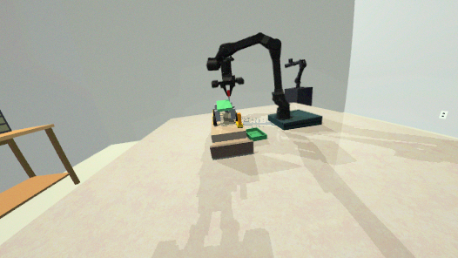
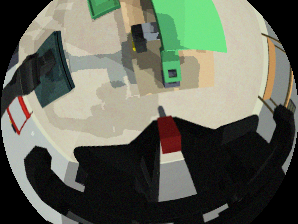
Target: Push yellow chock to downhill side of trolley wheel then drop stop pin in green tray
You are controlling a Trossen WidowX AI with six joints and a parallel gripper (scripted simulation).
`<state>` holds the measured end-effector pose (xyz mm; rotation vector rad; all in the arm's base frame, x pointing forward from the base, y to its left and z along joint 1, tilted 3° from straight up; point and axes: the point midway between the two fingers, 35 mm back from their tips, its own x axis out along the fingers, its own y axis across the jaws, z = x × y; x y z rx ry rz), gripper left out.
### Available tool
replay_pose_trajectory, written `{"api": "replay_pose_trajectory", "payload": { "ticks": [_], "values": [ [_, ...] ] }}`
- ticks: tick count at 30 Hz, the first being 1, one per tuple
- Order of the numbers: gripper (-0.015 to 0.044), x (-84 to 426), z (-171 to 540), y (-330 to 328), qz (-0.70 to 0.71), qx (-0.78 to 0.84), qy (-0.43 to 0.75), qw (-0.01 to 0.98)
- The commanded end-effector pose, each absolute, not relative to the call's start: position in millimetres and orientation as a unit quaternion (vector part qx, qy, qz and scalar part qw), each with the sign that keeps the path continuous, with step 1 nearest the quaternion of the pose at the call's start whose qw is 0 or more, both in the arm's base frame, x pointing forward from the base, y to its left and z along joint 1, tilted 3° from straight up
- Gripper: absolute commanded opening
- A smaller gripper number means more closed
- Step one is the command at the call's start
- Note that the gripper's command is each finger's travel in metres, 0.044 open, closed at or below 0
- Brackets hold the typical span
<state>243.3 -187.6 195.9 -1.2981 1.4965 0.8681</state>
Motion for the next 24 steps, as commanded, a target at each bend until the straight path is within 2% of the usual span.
{"api": "replay_pose_trajectory", "payload": {
  "ticks": [1, 15, 24],
  "values": [
    [0.0000, 229.4, 194.3, -185.0, 0.354, -0.531, 0.609, 0.471],
    [0.0000, 186.0, 189.7, -177.5, 0.356, -0.530, 0.609, 0.470],
    [0.0000, 187.5, 187.4, -165.2, 0.356, -0.530, 0.609, 0.471]
  ]
}}
